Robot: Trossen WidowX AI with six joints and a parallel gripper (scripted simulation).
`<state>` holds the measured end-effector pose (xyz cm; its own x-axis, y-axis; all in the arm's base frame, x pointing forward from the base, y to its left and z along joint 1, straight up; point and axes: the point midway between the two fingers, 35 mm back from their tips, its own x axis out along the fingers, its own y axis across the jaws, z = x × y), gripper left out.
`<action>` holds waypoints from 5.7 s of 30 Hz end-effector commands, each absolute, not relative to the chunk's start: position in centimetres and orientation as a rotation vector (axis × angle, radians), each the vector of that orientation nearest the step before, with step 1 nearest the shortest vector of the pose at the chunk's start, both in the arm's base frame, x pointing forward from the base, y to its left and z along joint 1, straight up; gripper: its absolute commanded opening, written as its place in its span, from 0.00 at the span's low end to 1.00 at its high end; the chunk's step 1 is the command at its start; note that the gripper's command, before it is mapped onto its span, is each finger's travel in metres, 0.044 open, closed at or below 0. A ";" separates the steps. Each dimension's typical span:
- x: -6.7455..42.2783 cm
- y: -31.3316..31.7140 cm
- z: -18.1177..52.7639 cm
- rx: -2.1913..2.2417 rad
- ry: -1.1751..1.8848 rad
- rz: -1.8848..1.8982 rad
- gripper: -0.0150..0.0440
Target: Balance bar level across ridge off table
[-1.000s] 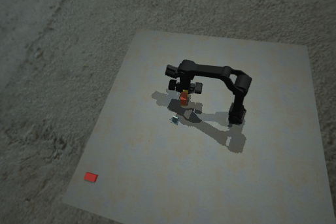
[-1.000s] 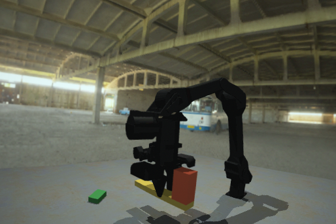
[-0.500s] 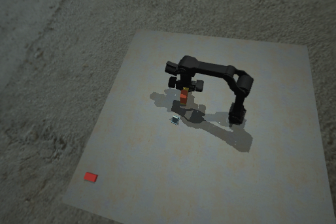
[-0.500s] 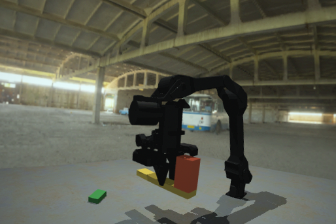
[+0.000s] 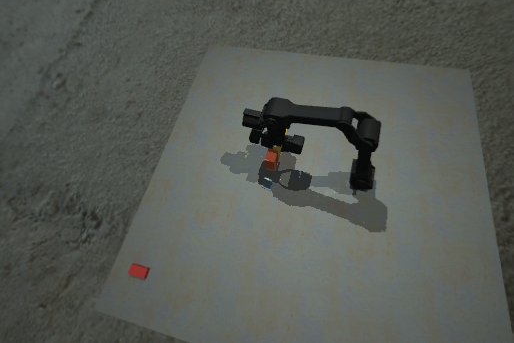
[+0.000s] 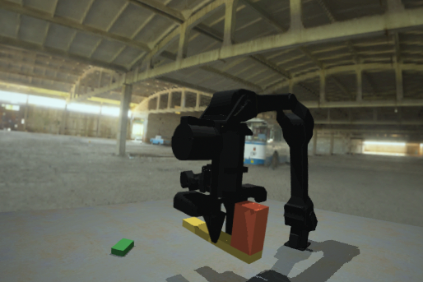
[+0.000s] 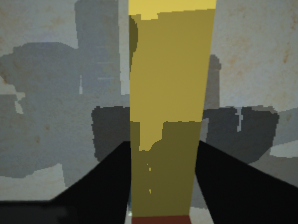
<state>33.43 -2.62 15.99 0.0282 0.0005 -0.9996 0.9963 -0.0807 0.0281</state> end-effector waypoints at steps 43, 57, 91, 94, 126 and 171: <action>34.5 5.3 12.7 1.407 1.068 -1.354 0.25; 34.4 5.3 12.1 1.407 1.068 -1.355 0.25; 34.4 5.3 11.8 1.407 1.068 -1.355 0.25; 34.4 5.3 11.8 1.407 1.068 -1.355 0.25; 34.4 5.3 11.5 1.407 1.068 -1.355 0.25; 34.4 5.3 11.1 1.407 1.068 -1.355 0.25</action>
